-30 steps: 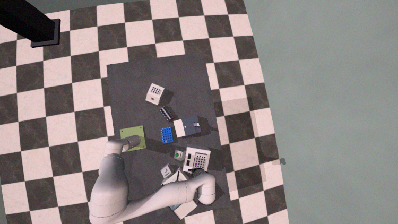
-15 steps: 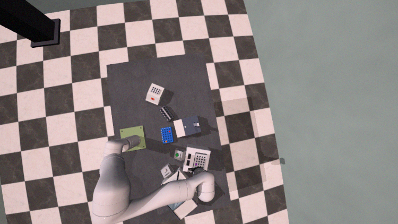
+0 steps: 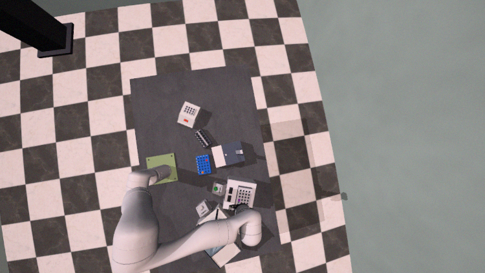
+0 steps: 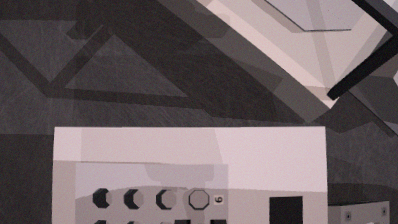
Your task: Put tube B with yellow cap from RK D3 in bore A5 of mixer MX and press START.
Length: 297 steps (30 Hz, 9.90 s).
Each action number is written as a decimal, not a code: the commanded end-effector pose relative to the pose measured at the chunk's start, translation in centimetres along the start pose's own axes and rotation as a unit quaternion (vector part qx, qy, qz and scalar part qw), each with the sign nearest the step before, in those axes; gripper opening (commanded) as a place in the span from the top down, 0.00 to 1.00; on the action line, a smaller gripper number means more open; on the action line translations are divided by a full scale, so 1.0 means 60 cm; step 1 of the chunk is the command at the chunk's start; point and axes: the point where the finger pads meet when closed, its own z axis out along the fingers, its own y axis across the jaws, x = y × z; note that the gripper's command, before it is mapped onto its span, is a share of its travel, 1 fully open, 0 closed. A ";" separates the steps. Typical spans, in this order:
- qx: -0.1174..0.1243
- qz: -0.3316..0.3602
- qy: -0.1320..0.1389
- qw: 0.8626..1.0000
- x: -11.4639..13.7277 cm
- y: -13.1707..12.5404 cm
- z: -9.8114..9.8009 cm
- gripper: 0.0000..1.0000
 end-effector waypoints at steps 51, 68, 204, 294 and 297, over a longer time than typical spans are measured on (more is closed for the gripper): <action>0.001 0.000 0.000 1.000 -0.001 -0.001 0.006 0.90; 0.001 0.000 0.000 1.000 -0.003 -0.001 0.013 0.90; 0.001 0.000 0.000 1.000 -0.012 -0.001 0.057 0.58; 0.001 0.000 0.000 1.000 0.000 0.049 -0.037 0.58; 0.001 0.000 0.000 1.000 -0.003 0.065 -0.037 0.58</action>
